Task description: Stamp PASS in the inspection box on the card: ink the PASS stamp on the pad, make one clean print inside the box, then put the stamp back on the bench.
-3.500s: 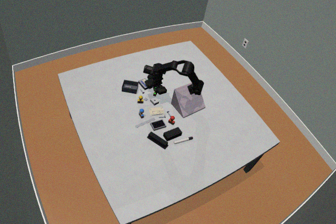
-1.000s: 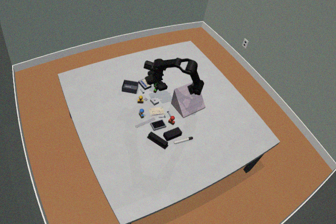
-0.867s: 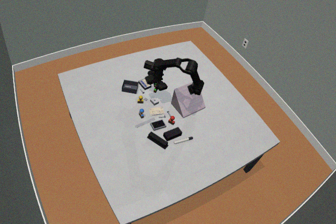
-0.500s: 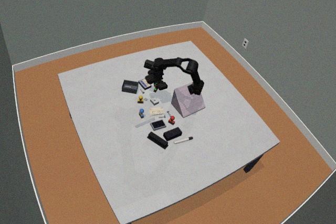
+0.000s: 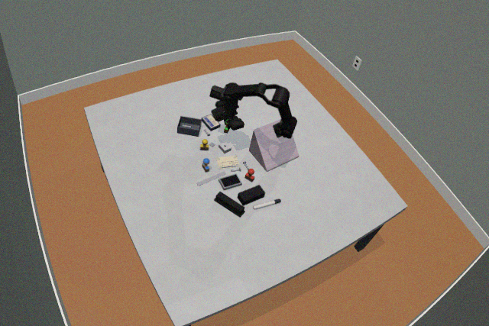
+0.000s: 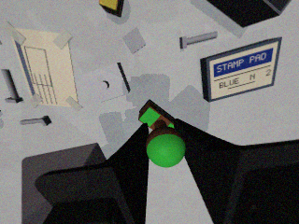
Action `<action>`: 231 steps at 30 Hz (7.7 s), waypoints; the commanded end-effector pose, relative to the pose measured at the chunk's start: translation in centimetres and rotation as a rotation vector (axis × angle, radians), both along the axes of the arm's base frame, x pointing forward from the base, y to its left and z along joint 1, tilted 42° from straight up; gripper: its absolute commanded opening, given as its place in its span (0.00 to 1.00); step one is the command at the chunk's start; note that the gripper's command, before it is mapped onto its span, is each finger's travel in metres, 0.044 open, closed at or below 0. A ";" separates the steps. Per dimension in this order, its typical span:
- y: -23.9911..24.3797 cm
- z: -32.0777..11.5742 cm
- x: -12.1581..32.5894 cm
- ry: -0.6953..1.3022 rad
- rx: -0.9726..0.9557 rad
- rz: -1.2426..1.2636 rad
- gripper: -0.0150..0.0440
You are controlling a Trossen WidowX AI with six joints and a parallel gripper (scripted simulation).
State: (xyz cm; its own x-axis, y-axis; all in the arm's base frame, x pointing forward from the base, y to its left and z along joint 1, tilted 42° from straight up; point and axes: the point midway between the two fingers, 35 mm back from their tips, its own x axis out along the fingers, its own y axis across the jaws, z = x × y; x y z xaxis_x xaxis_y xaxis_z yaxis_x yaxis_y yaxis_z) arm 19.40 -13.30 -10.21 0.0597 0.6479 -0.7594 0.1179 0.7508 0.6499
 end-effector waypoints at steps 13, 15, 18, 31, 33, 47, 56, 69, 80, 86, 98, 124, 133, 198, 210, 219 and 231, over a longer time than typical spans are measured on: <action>-0.7 0.8 0.0 -0.006 -0.010 0.007 0.25; -0.7 0.9 -0.1 -0.006 -0.011 0.007 0.25; -0.8 1.0 -0.1 -0.006 -0.011 0.007 0.25; 0.4 3.5 3.7 0.001 -0.038 0.000 0.25; 1.0 4.2 4.6 0.001 -0.044 -0.002 0.25; 6.3 9.6 10.5 -0.006 -0.053 -0.009 0.25; 11.1 13.5 13.0 -0.013 -0.034 -0.006 0.25; 16.8 17.9 14.2 -0.013 0.006 0.007 0.25; 17.2 17.5 14.3 -0.014 0.006 0.008 0.25; 17.4 17.2 14.3 -0.014 0.006 0.008 0.25; 18.0 16.6 14.4 -0.014 0.006 0.008 0.25; 19.1 15.3 14.5 -0.015 0.006 0.009 0.25; 19.5 14.9 14.5 -0.016 0.007 0.010 0.25; 20.7 13.6 14.6 -0.022 0.008 0.017 0.25; 20.8 13.5 14.6 -0.022 0.008 0.017 0.25; 20.8 13.5 14.6 -0.022 0.008 0.017 0.25; 20.9 13.4 14.6 -0.022 0.008 0.017 0.25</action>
